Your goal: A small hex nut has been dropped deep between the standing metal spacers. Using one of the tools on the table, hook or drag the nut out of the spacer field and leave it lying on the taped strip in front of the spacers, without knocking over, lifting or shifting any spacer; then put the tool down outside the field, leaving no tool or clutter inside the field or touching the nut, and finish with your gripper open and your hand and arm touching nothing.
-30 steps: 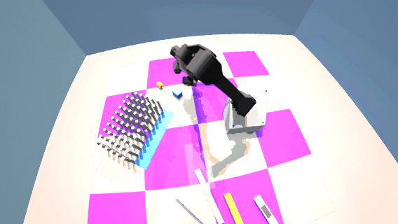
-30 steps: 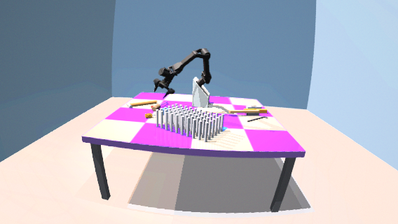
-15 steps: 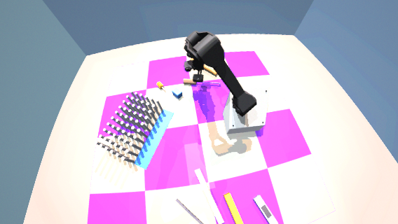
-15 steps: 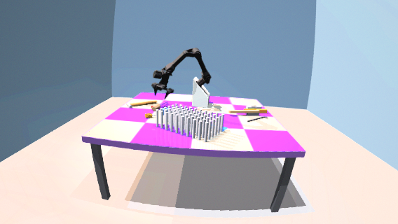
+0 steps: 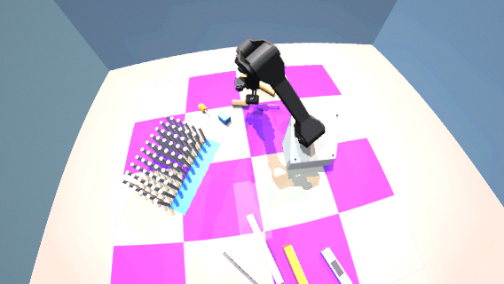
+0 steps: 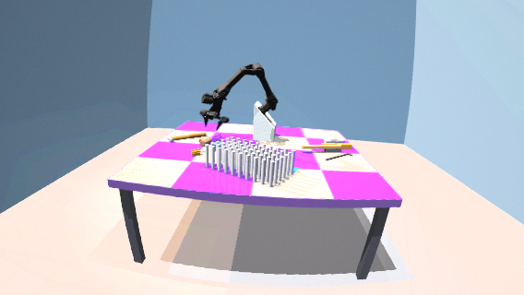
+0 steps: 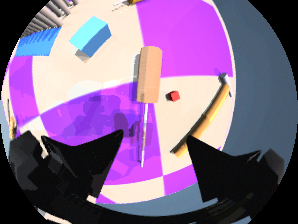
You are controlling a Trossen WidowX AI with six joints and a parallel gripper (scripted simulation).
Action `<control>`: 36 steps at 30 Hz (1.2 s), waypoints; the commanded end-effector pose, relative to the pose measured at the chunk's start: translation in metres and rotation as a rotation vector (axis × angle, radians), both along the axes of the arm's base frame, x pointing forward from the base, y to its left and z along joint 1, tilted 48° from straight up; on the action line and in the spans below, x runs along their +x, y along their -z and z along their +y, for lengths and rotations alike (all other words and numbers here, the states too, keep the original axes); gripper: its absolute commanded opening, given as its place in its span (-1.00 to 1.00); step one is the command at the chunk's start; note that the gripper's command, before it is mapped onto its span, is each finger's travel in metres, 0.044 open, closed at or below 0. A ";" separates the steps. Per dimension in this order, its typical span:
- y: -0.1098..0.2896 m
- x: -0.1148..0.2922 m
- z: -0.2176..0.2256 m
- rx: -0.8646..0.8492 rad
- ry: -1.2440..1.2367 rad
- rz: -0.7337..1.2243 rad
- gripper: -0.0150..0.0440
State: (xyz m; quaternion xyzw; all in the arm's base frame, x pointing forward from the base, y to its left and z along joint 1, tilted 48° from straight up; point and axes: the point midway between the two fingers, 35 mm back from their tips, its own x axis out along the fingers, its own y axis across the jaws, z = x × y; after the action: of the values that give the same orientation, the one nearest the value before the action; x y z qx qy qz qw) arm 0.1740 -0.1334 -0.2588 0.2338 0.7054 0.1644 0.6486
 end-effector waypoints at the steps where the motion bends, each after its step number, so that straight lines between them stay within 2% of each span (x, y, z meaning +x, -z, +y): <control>1: 0.000 -0.001 0.001 0.001 -0.004 0.001 0.47; 14: 0.001 -0.001 0.001 0.001 -0.004 0.001 0.46; 36: 0.026 0.000 0.027 0.002 -0.003 0.000 0.46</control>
State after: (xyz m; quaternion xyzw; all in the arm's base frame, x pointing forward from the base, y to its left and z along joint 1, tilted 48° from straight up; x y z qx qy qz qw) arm 0.1761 -0.1130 -0.2794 0.2293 0.7053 0.1656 0.6500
